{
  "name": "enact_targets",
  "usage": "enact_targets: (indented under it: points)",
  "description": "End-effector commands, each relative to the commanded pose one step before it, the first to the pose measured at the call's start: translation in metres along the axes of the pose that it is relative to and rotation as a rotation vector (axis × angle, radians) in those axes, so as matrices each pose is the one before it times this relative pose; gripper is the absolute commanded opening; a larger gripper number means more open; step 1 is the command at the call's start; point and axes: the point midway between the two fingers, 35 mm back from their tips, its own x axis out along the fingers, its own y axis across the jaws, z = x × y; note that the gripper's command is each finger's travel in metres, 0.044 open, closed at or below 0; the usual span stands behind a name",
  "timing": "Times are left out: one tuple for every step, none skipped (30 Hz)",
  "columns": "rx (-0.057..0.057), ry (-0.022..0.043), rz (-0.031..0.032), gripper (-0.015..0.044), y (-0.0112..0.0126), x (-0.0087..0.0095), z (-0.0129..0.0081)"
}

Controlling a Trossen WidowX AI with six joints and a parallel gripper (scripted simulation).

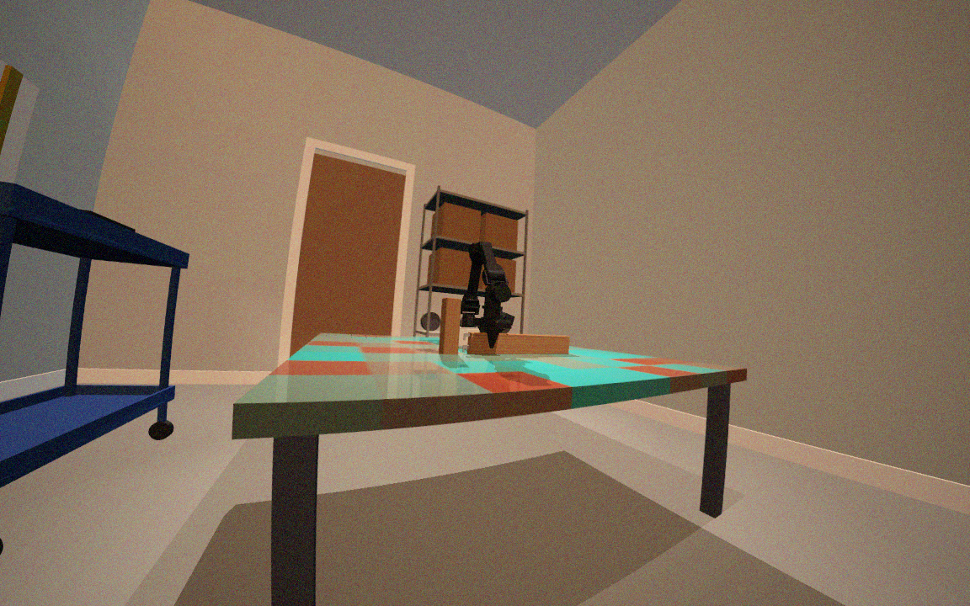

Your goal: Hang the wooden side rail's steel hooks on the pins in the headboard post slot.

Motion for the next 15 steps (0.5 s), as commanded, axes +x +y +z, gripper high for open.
enact_targets:
  points:
    - [0.0020, -0.00026, -0.00316, 0.0000, 0.00010, 0.00007, -0.00005]
    - [0.0028, -0.00055, -0.00371, 0.0000, 0.00000, -0.00004, 0.00000]
    - [0.0041, -0.00080, -0.00538, 0.0000, 0.00000, -0.00007, -0.00001]
    - [0.0046, -0.00092, -0.00605, 0.0000, 0.00000, -0.00008, -0.00001]
    - [0.0018, -0.00027, -0.00240, 0.0000, 0.00000, -0.00016, 0.00000]
    - [0.0000, 0.00000, 0.00000, 0.0000, 0.00000, -0.00017, 0.00000]
    - [0.0000, 0.00000, 0.00000, 0.0000, 0.00000, -0.00017, 0.00000]
    - [0.0000, 0.00000, 0.00000, 0.0000, 0.00000, -0.00017, 0.00000]
    - [0.0000, 0.00000, 0.00000, 0.0000, 0.00000, -0.00017, 0.00000]
    - [0.0000, 0.00000, 0.00000, 0.0000, 0.00000, -0.00017, 0.00000]
    - [0.0000, 0.00000, 0.00000, 0.0000, 0.00000, -0.00017, 0.00000]
    - [0.0000, 0.00000, 0.00000, 0.0000, 0.00000, -0.00017, 0.00000]
    - [0.0000, 0.00000, 0.00000, 0.0000, 0.00000, -0.00017, 0.00000]
    - [0.0000, 0.00000, 0.00000, 0.0000, 0.00000, -0.00017, 0.00000]
    - [0.0000, 0.00000, 0.00000, 0.0000, 0.00000, -0.00017, 0.00000]
